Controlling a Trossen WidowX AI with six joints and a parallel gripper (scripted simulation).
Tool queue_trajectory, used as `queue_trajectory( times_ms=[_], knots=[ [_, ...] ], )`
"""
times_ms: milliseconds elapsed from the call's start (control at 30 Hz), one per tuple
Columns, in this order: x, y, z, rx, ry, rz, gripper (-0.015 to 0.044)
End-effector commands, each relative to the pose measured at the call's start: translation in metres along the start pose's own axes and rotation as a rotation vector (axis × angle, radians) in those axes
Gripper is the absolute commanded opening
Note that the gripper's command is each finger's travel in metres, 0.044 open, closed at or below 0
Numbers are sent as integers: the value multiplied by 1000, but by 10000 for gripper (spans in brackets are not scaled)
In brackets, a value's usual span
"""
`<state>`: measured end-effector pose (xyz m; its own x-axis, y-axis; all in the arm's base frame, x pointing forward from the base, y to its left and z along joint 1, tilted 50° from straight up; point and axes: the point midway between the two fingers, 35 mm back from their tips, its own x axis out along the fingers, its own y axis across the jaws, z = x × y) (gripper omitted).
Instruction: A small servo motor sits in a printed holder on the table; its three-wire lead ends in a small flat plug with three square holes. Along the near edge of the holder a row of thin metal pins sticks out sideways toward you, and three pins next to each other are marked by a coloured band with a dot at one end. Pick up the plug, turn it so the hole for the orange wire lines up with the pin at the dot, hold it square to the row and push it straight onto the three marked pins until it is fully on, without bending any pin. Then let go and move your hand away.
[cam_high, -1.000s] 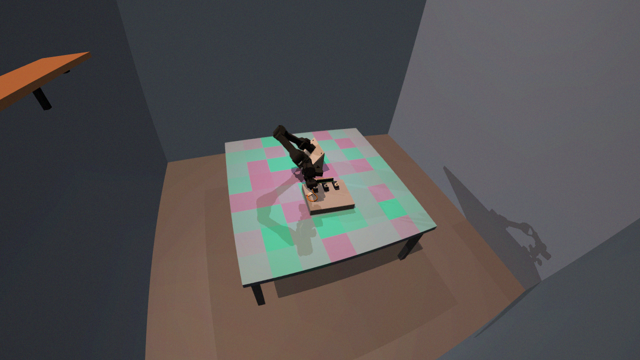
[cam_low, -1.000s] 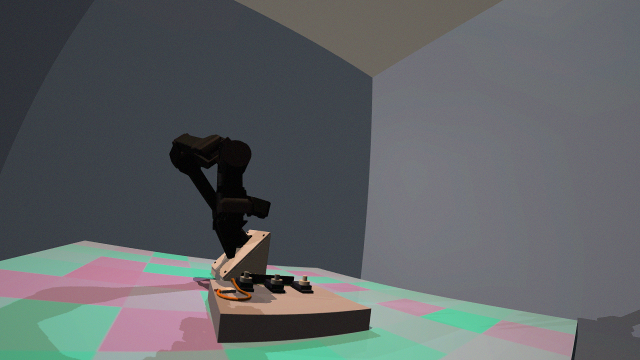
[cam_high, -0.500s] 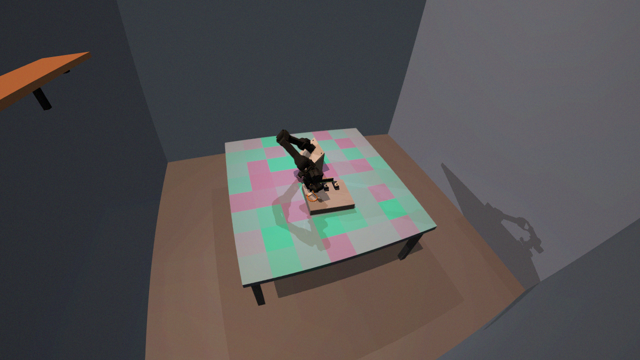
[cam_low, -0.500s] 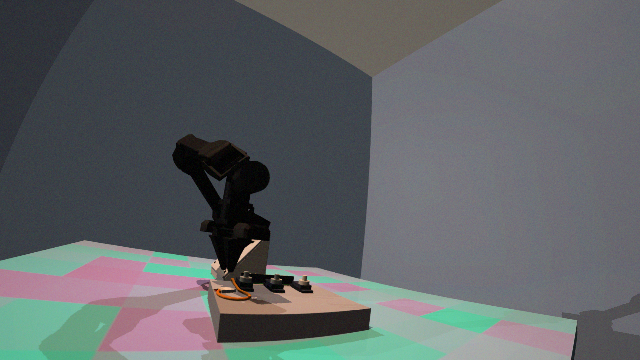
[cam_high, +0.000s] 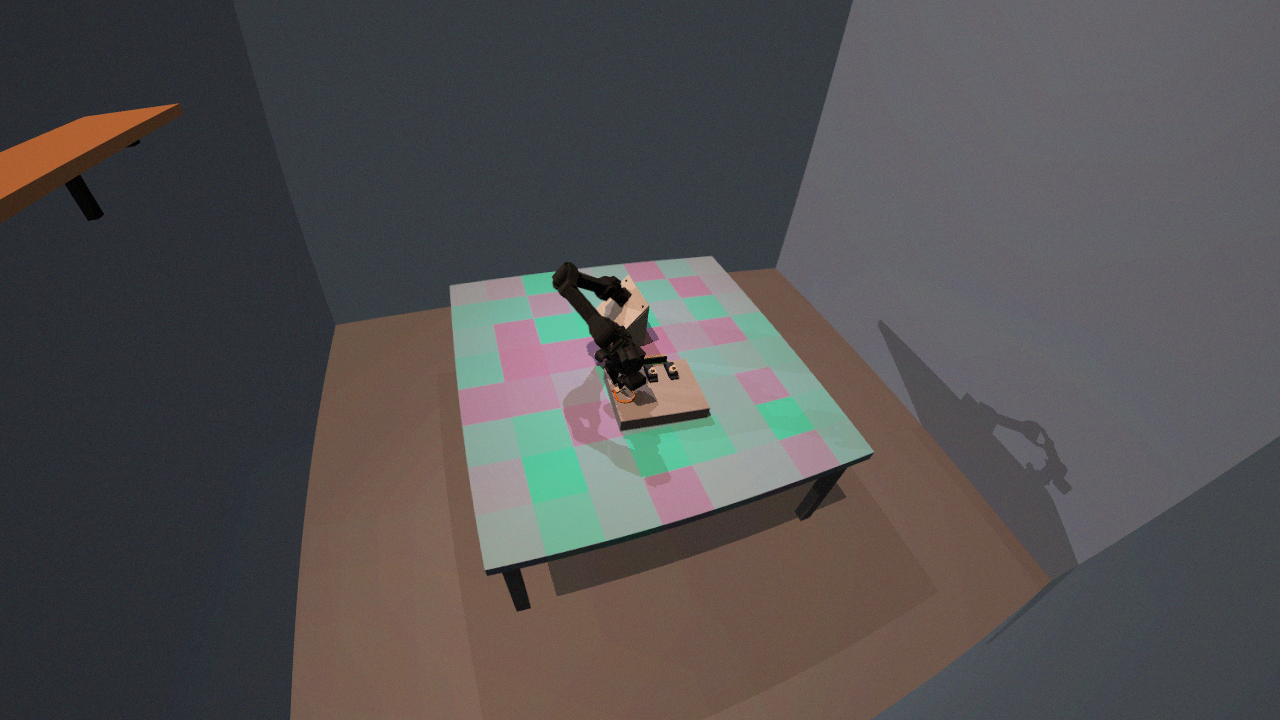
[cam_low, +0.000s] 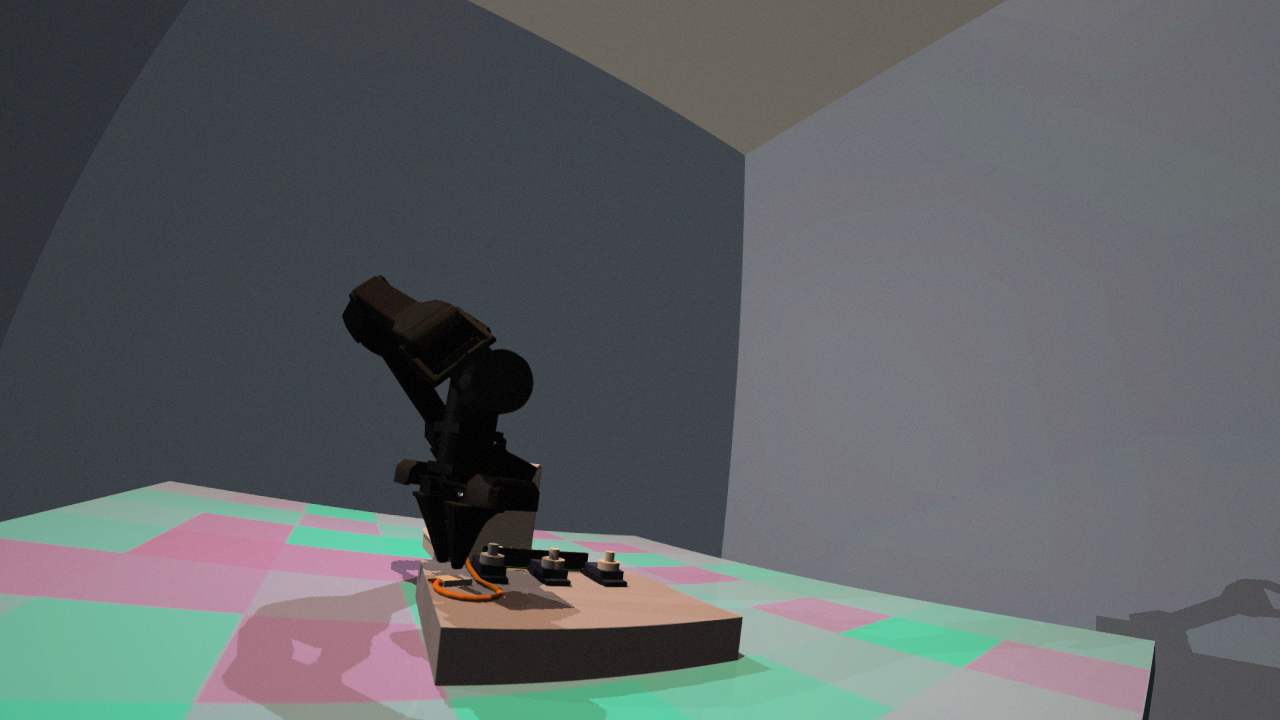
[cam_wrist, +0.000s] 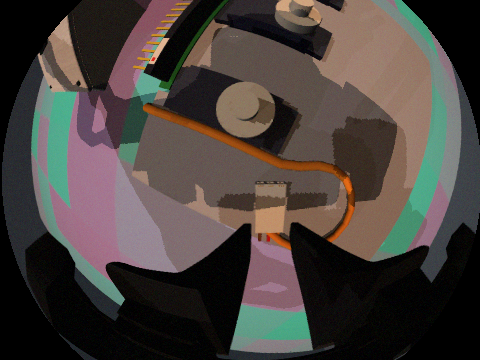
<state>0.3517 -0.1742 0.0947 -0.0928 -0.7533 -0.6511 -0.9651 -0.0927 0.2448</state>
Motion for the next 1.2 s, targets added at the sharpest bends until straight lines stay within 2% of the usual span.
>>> queue_trajectory(
  times_ms=[0, 367, 467, 667, 800, 1000, 1167],
  knots=[
    [4, 0, 0, -3, 4, -1, 115],
    [18, 0, 0, -3, 5, -1, 115],
    [18, 0, 0, -3, 5, -1, 36],
    [17, 0, 0, -3, 5, -1, 0],
    [3, -1, 0, -3, 3, -2, 0],
    [-36, -1, 0, -4, 2, -2, 0],
    [-41, 0, 2, 10, 2, -2, 0]
  ],
)
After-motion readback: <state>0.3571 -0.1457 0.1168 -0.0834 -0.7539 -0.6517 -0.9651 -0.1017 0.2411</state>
